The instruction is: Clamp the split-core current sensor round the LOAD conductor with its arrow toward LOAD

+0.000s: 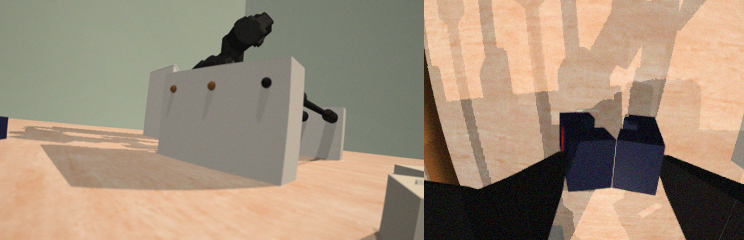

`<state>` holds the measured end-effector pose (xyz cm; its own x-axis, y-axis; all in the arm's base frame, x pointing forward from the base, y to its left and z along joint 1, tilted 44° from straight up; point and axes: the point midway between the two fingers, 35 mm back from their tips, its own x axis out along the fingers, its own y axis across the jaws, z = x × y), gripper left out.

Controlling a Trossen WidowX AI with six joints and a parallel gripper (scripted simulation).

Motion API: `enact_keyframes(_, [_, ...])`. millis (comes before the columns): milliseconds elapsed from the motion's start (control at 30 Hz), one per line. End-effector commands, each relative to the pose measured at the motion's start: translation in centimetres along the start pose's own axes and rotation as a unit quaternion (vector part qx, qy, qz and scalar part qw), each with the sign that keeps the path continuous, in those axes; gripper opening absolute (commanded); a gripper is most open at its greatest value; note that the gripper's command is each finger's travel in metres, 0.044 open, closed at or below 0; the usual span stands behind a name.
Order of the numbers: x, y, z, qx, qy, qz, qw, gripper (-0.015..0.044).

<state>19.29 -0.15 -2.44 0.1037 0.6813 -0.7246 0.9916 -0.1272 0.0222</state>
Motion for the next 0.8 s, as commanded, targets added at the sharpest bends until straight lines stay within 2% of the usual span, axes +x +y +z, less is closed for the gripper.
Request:
enact_keyframes(0, [-2.1,0.8,0.4,-0.004,-0.009,0.008,1.000,0.0000])
enact_keyframes(567, [-11.4,0.8,0.6,-0.001,-0.003,0.005,1.000,0.0000])
enact_keyframes(767, [-11.8,1.1,0.5,-0.003,-0.003,0.005,1.000,0.0000])
